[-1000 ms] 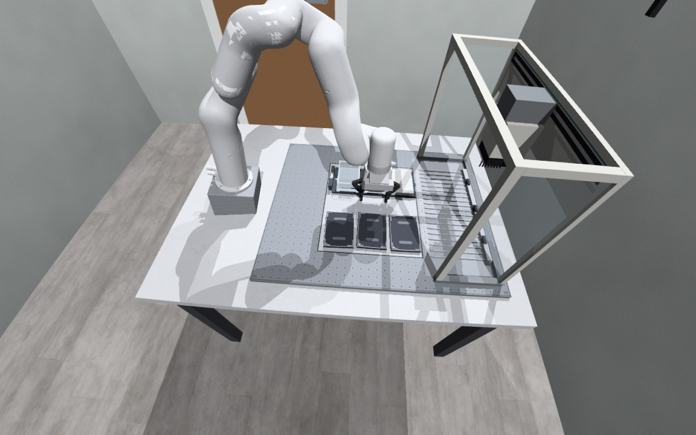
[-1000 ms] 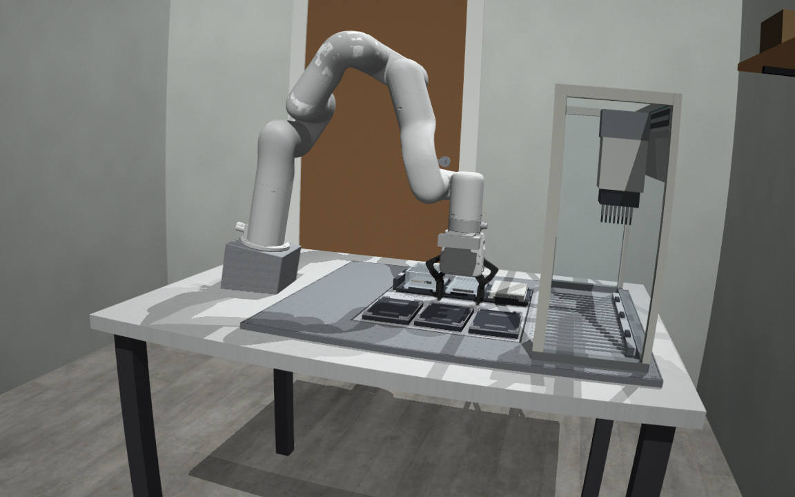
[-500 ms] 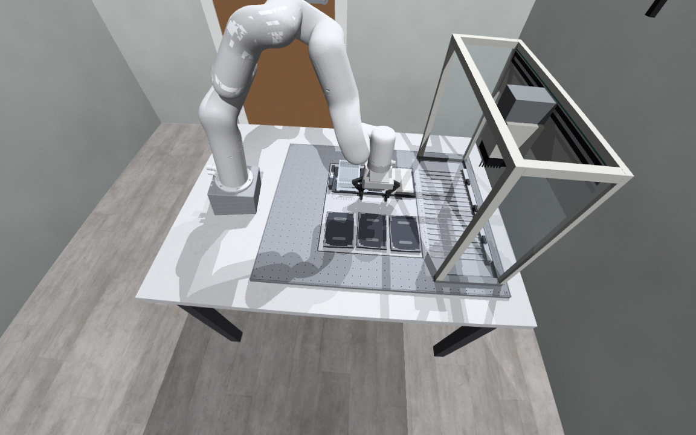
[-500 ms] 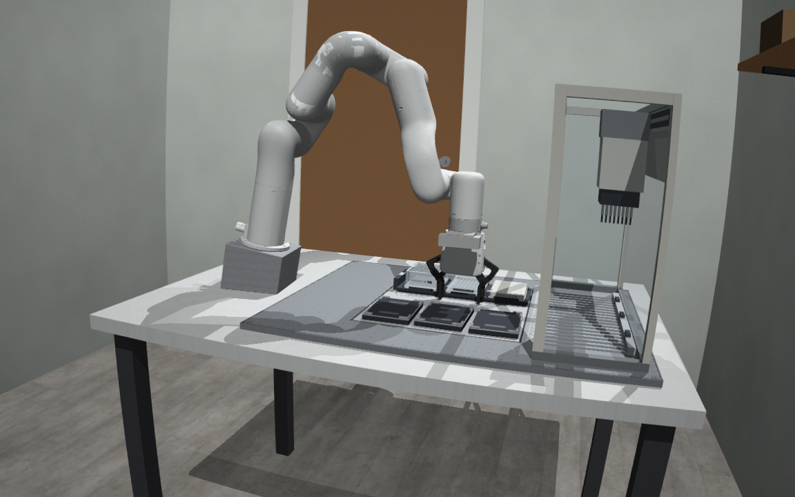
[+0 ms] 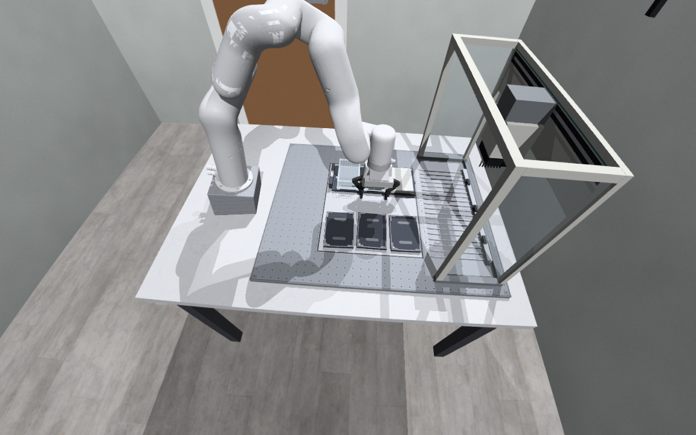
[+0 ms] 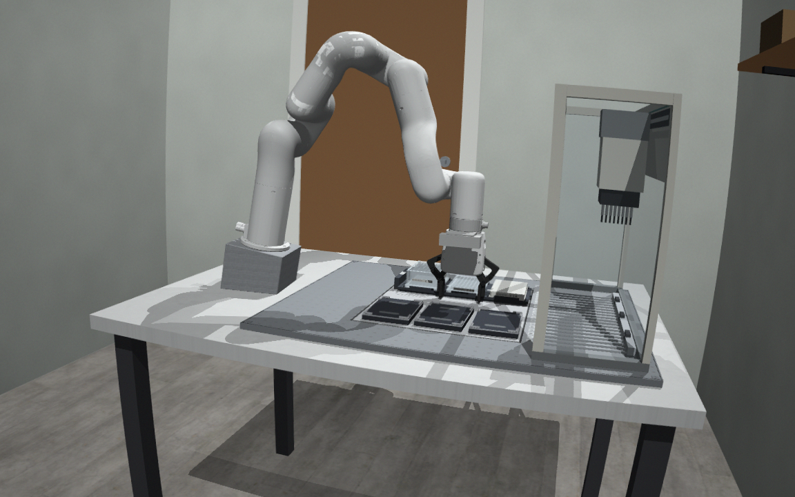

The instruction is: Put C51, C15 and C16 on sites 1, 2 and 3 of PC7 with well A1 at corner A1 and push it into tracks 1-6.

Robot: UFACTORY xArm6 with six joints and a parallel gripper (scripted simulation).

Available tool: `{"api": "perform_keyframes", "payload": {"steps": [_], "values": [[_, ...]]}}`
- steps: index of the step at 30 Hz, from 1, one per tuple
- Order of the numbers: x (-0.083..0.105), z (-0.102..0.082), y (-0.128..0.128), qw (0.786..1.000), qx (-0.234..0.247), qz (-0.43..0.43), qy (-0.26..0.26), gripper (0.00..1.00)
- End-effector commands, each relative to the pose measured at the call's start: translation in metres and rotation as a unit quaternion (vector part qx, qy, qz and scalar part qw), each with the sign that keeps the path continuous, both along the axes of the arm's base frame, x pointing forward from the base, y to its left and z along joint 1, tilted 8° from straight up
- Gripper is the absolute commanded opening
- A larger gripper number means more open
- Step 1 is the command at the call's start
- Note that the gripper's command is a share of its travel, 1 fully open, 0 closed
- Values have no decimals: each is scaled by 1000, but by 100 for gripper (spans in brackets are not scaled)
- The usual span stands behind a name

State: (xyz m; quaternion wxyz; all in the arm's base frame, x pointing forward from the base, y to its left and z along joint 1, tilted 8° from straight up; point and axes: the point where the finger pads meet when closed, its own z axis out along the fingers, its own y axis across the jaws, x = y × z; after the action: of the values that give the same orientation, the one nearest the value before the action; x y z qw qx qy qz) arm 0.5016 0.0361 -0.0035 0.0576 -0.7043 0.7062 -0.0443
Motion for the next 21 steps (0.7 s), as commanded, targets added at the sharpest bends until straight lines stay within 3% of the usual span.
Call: {"api": "perform_keyframes", "payload": {"steps": [1, 21], "values": [[2, 2, 2, 1000, 0, 0, -2, 100], [2, 2, 11, 1000, 0, 0, -2, 100]]}}
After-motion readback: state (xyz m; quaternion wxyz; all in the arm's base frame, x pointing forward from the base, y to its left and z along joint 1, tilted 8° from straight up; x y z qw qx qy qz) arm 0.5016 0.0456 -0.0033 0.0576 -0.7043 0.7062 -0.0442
